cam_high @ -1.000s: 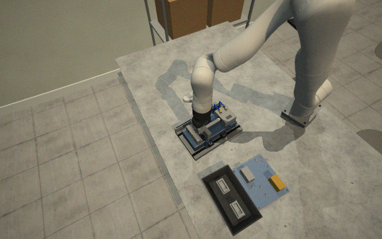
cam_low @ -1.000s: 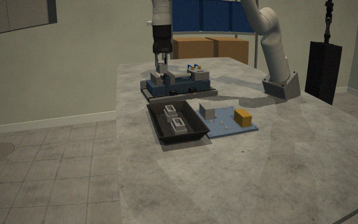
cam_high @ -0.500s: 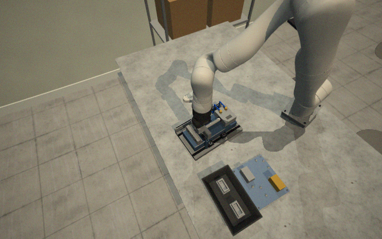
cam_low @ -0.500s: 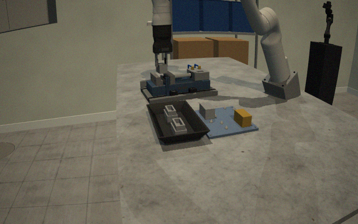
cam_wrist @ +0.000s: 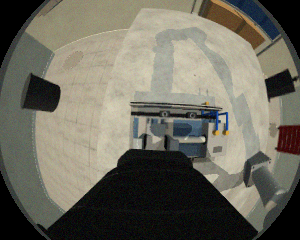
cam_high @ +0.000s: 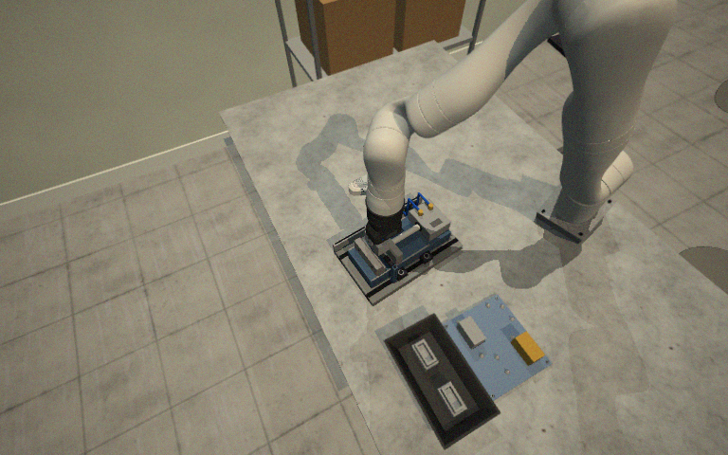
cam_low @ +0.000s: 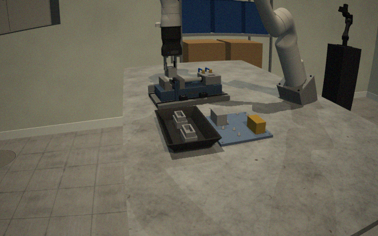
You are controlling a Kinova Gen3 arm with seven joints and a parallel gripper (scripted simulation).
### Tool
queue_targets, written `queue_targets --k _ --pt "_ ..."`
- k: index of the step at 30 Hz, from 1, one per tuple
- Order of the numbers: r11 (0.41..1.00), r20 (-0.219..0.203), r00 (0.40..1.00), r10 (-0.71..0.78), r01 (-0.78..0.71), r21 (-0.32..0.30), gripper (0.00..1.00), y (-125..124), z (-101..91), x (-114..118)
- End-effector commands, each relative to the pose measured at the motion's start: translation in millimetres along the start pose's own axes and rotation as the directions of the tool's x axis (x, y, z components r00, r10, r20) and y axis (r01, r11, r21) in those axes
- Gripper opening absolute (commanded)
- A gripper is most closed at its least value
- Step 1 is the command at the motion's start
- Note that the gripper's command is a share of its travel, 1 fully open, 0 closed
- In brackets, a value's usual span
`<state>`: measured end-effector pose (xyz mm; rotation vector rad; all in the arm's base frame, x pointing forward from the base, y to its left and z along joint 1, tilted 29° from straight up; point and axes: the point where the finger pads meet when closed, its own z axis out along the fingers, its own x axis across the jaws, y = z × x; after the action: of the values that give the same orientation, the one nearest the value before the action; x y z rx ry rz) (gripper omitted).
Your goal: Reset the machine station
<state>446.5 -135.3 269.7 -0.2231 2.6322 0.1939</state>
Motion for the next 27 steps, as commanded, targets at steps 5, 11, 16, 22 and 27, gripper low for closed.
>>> queue_targets --k 5,11,16,22,27 --pt "1.000 0.001 1.000 0.000 0.000 0.001 0.00 -0.2 0.4 -0.3" --pt "1.000 0.001 1.000 0.000 0.000 0.001 0.00 -0.2 1.3 -0.3" --pt "1.000 0.001 1.000 0.000 0.000 0.001 0.00 -0.2 2.6 -0.3" --pt "1.000 0.001 1.000 0.000 0.000 0.001 0.00 -0.2 4.2 -0.3" --pt "1.000 0.001 1.000 0.000 0.000 0.001 0.00 -0.2 5.7 -0.3"
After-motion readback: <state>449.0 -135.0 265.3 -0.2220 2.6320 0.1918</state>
